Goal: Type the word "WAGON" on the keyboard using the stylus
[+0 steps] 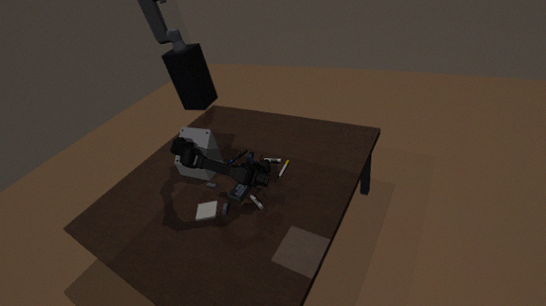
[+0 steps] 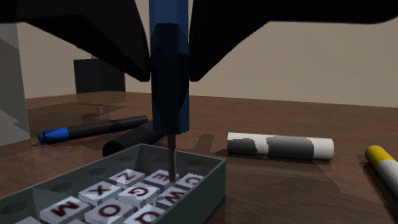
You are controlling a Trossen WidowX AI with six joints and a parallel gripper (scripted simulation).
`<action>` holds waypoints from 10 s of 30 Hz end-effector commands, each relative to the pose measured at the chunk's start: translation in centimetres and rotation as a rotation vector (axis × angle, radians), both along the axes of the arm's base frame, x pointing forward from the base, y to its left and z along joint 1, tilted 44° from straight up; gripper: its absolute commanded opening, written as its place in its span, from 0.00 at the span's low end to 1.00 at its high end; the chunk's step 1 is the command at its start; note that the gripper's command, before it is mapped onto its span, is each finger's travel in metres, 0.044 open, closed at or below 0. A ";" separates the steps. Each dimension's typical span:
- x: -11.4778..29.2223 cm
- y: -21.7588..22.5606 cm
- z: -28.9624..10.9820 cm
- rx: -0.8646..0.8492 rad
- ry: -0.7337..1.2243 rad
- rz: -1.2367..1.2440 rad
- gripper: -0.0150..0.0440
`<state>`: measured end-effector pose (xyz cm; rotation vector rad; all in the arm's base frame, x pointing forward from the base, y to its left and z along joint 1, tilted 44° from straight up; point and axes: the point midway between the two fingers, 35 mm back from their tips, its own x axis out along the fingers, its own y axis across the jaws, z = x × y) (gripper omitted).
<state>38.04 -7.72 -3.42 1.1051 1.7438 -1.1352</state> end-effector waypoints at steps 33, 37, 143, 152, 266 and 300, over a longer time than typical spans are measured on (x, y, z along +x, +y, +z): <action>0.0 -1.0 -0.9 -0.004 -0.002 0.003 0.39; 0.0 -0.9 -0.8 -0.004 -0.002 0.003 0.39; -7.3 -7.2 8.4 -0.030 -0.359 -0.373 0.30; -7.1 -7.2 8.3 -0.031 -0.359 -0.373 0.39; -3.4 0.4 0.9 -0.025 -0.359 -0.374 0.25; -3.4 -0.7 -0.3 -0.026 -0.359 -0.374 0.39</action>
